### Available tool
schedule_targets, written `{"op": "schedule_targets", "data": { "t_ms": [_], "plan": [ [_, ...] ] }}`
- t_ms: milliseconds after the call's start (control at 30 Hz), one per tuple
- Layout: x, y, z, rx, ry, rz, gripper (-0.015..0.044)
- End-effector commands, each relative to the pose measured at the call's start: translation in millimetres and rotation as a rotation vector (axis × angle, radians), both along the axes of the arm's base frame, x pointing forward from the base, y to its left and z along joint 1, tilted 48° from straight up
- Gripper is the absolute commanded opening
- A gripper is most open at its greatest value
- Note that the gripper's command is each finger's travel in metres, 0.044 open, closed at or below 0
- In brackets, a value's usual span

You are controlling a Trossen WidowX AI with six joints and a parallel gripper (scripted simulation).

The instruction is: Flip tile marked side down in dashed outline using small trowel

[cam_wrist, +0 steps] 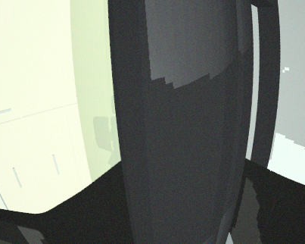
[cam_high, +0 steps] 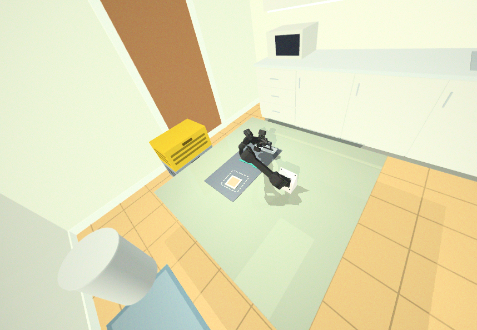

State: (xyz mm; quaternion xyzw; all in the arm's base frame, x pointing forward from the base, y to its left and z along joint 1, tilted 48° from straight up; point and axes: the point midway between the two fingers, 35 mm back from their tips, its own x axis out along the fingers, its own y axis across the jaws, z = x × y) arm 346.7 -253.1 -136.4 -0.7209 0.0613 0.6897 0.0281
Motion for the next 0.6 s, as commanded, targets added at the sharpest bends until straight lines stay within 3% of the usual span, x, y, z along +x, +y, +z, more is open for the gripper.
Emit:
{"op": "schedule_targets", "data": {
  "t_ms": [0,533,567],
  "plan": [
    [-0.6,2.9,-6.1,-0.006,0.008,-0.006,0.0],
    [2.9,19.4,-21.9,-0.003,0.007,-0.007,0.0],
    [2.9,19.4,-21.9,-0.003,0.007,-0.007,0.0026]
  ]
}}
